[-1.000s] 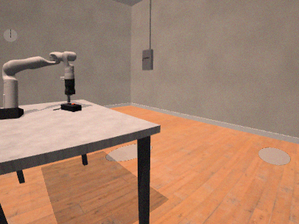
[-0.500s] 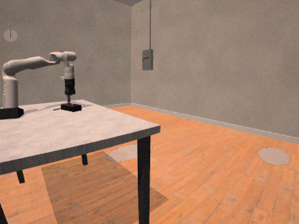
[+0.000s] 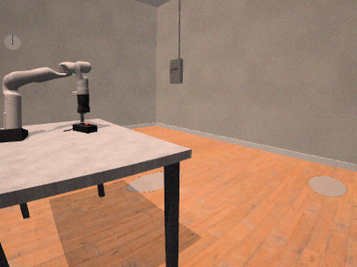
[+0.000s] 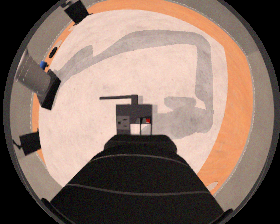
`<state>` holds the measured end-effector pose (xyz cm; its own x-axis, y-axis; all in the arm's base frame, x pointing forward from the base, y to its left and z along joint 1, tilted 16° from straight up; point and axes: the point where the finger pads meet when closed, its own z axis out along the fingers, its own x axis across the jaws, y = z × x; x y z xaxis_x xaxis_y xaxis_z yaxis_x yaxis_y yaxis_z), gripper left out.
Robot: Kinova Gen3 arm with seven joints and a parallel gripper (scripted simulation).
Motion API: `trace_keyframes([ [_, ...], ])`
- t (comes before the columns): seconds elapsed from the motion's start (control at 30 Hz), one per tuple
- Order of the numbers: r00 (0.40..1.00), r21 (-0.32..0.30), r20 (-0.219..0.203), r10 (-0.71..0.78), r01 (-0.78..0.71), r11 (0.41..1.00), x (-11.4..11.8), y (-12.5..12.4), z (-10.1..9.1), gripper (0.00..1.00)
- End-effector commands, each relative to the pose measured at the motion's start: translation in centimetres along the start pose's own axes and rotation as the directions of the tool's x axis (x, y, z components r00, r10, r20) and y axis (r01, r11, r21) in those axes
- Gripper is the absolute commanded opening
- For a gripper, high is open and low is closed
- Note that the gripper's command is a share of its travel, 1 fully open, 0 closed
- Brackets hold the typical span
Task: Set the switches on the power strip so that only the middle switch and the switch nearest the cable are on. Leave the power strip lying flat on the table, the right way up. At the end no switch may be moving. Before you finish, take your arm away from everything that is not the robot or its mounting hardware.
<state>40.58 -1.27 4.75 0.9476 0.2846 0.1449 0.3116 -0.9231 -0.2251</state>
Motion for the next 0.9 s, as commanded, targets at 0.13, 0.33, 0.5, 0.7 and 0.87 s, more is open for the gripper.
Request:
trace_keyframes([
  [0.13, 1.0, -0.001, -0.002, 0.0, 0.0, 1.0, 0.04, 0.02, -0.06, 0.0],
  [0.33, 1.0, -0.001, -0.002, 0.0, 0.0, 1.0, 0.04, 0.02, 0.02, 0.0],
  [0.5, 1.0, -0.001, -0.002, 0.0, 0.0, 1.0, 0.04, 0.02, 0.11, 0.0],
  [0.7, 1.0, -0.001, -0.002, 0.0, 0.0, 1.0, 0.04, 0.02, 0.34, 0.0],
  [0.87, 1.0, -0.001, -0.002, 0.0, 0.0, 1.0, 0.04, 0.02, 0.54, 0.0],
])
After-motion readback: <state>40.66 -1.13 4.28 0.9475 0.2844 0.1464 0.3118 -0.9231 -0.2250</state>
